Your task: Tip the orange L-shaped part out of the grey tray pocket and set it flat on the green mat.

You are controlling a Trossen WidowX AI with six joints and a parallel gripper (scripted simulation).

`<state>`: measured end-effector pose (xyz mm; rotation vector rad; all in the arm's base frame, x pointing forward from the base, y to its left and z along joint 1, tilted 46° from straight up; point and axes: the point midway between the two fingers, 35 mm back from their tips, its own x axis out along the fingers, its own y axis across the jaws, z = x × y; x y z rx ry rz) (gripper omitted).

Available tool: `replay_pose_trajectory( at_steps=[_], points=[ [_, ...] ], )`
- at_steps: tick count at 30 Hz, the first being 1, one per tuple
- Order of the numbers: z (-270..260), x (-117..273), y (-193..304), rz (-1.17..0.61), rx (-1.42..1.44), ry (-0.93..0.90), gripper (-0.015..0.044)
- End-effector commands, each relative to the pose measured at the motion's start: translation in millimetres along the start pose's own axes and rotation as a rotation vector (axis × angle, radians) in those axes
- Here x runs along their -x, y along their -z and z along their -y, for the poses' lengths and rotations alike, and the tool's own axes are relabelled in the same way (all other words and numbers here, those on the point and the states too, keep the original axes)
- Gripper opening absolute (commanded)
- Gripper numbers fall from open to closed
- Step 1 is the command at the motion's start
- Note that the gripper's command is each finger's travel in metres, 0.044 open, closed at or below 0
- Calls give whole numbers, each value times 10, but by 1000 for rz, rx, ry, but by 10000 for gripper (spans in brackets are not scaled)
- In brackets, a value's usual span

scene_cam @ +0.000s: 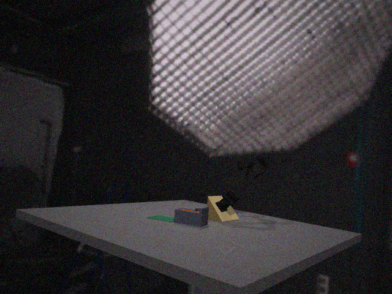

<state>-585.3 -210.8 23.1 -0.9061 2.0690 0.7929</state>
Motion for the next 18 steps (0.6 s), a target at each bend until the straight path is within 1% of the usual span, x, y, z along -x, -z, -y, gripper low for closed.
replay_pose_trajectory(
  at_steps=[1, 5, 8, 9, 13, 18],
  points=[
    [50, 0, 26, 0, 19, 8, 374],
    [495, 50, 198, 2, 165, 89, 269],
    [1011, 137, 463, -36, 337, 165, 190],
    [1149, 154, 506, -40, 388, 187, 180],
    [1854, 278, 675, -67, 656, 295, 180],
    [2817, 553, 752, -130, 1011, 450, 180]
  ],
)
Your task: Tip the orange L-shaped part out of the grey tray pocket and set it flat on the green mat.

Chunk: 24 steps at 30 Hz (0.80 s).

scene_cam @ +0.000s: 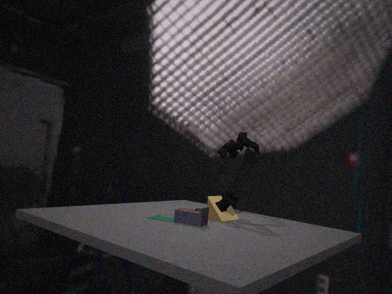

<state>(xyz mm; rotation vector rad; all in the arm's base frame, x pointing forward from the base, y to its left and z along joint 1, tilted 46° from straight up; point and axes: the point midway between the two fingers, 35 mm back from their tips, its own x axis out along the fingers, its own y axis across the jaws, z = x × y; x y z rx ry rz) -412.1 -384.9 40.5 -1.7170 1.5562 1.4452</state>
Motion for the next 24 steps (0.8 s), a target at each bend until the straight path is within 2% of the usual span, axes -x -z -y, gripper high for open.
replay_pose_trajectory(
  at_steps=[1, 12, 18, 24],
  points=[
    [508, -23, 534, -52, 267, 116, 180],
    [2173, 228, 1792, -285, 1076, 378, 180],
    [3200, 567, 2140, -458, 1516, 509, 180],
    [4232, 1036, 2224, -719, 1992, 633, 180]
  ],
)
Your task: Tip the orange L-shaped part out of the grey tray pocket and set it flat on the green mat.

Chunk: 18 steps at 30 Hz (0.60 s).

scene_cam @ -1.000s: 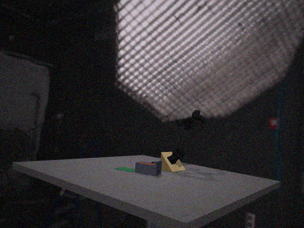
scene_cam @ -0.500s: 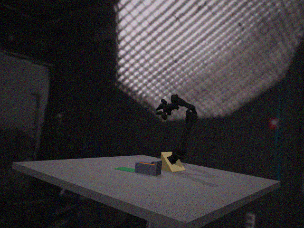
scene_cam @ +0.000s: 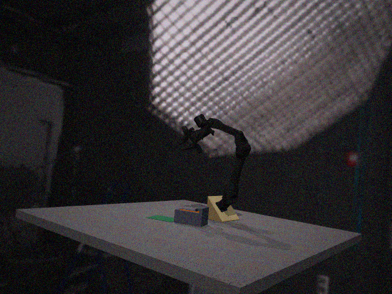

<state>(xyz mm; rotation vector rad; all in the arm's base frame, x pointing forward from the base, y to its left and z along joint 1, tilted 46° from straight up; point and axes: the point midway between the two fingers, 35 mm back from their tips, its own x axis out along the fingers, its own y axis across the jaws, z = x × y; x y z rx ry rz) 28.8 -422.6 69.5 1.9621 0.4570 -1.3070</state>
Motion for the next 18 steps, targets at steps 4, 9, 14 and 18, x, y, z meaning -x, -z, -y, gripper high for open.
replay_pose_trajectory(
  at_steps=[4, 9, 14, 18],
  points=[
    [-242, -246, 1231, -238, 583, 54, 180],
    [-203, -325, 2076, -424, 987, 55, 180],
    [-1, -310, 2859, -624, 1377, 23, 180],
    [259, -236, 3417, -803, 1673, -33, 180]
  ],
)
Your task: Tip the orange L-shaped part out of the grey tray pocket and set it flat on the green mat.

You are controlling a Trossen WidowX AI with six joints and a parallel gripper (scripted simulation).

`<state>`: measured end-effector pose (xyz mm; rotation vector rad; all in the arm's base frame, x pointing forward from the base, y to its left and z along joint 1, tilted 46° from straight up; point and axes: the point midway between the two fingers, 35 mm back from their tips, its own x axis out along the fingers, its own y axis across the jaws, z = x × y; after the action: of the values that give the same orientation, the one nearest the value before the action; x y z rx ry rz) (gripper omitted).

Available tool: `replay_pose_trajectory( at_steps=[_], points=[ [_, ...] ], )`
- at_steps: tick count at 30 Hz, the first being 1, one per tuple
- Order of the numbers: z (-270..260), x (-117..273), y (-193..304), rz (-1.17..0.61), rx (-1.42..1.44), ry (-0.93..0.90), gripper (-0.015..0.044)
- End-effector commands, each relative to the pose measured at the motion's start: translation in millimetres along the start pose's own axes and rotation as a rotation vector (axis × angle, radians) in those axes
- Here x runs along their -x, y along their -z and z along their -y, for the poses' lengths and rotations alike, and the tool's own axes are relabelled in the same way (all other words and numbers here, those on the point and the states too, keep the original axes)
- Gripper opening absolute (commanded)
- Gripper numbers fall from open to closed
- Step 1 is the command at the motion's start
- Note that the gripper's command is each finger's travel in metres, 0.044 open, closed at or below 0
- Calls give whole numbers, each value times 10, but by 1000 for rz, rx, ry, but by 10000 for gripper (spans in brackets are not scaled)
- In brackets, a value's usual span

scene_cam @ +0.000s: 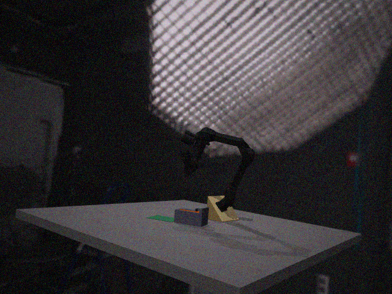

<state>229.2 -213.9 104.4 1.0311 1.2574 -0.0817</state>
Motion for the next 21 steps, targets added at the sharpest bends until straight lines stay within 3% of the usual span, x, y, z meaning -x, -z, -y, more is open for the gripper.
replay_pose_trajectory(
  at_steps=[1, 7, 17, 21],
  points=[
    [-572, -283, 370, -151, 368, -77, 180],
    [-1081, -527, 883, -310, 768, -196, 180],
    [-1097, -553, 905, -315, 781, -200, 180],
    [-1119, -814, 978, -313, 781, -198, 180]
  ],
)
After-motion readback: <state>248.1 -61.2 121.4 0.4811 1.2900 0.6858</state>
